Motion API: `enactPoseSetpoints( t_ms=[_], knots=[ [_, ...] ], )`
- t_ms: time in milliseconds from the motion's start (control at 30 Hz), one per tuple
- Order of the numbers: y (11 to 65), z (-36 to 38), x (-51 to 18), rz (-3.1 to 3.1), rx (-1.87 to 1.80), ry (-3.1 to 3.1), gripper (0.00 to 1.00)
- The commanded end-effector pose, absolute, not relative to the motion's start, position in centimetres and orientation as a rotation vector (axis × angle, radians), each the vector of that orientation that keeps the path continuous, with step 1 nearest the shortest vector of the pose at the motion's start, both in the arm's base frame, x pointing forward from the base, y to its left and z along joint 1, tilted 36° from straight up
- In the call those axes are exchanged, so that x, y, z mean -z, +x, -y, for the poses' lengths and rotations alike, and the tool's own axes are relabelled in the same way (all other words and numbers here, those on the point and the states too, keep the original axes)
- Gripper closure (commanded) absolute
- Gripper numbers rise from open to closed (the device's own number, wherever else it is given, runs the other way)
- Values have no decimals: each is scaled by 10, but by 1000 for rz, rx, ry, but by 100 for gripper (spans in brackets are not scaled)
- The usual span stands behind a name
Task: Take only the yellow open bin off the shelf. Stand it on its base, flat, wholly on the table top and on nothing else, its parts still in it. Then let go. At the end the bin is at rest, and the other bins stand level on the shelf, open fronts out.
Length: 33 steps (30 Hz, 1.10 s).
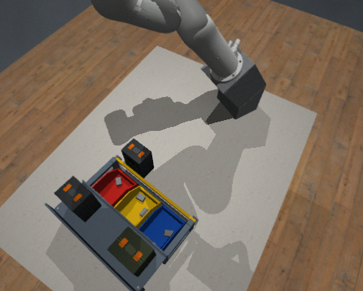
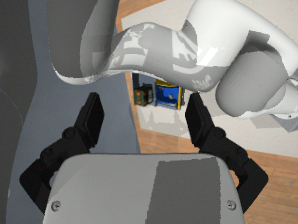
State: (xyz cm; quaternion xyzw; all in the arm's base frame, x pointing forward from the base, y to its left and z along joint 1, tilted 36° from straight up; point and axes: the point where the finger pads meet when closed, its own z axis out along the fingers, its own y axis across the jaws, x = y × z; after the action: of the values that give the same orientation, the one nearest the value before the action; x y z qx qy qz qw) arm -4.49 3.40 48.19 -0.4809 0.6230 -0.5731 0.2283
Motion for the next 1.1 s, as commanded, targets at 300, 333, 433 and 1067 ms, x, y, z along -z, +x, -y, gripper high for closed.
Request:
enactPoseSetpoints(
  t_ms=[300,333,433,1067],
  knots=[
    [-55,-6,-483,-1564,1681,-1434,0],
    [-59,4,-483,-1511,1713,-1470,0],
    [-62,13,-484,-1457,1745,-1504,0],
    [-62,13,-484,-1457,1745,-1504,0]
  ],
)
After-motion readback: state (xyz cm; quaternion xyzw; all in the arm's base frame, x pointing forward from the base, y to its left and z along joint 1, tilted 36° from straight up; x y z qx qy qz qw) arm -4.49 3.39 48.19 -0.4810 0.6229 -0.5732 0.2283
